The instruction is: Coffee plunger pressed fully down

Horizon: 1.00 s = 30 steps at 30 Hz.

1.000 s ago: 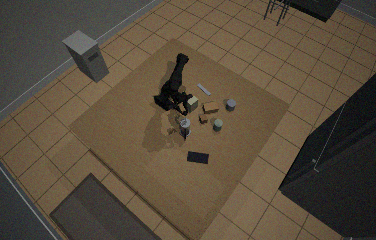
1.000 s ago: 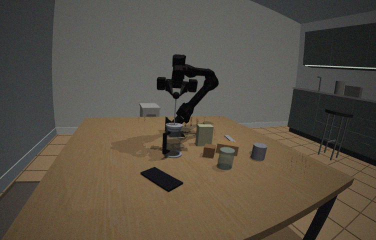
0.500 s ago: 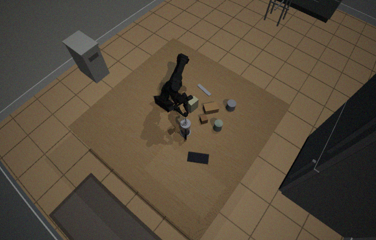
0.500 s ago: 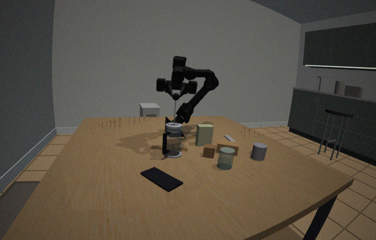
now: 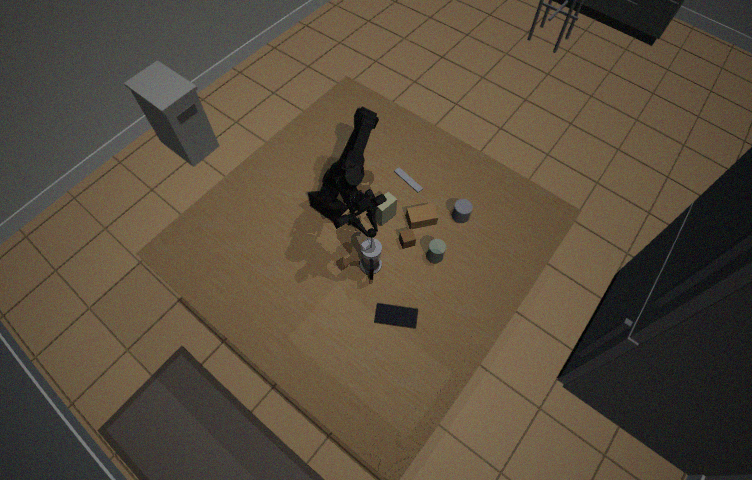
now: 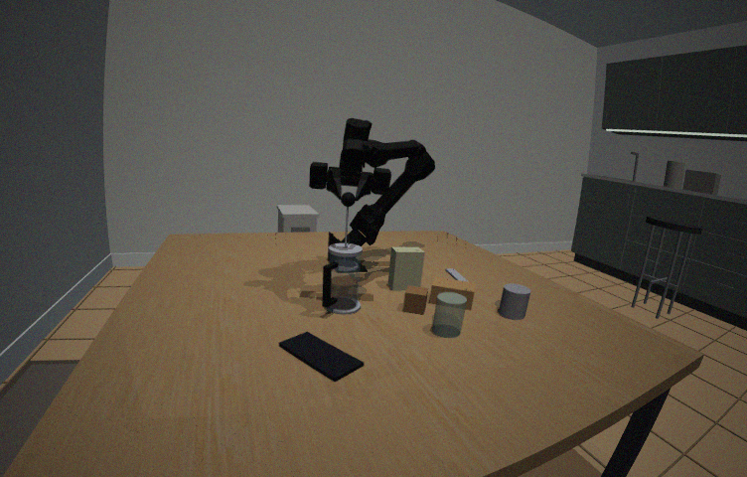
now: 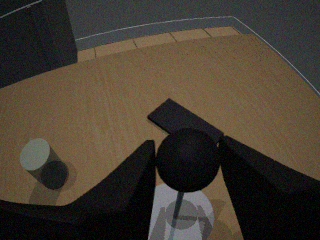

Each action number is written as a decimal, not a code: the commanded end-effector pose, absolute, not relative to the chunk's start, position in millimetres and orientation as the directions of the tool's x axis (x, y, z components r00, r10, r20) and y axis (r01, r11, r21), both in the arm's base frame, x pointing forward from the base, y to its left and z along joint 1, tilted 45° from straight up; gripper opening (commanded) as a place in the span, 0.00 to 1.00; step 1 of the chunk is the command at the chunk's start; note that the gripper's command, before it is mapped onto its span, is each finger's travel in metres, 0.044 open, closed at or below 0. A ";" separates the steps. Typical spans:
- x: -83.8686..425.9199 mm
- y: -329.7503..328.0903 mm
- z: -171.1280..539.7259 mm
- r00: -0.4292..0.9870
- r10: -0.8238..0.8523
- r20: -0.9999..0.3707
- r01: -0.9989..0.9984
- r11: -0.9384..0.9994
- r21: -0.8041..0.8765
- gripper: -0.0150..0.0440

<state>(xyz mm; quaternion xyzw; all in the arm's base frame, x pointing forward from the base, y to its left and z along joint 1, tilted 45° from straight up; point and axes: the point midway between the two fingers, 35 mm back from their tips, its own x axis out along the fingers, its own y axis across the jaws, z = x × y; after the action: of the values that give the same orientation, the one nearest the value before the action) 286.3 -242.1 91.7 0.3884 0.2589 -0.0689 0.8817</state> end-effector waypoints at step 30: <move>292.7 -192.4 39.1 0.838 0.114 -0.534 0.333 0.668 0.665 0.47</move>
<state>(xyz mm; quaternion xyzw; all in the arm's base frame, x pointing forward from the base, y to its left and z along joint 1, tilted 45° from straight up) 294.8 -214.8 63.1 0.3772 0.2484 -0.0747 0.8891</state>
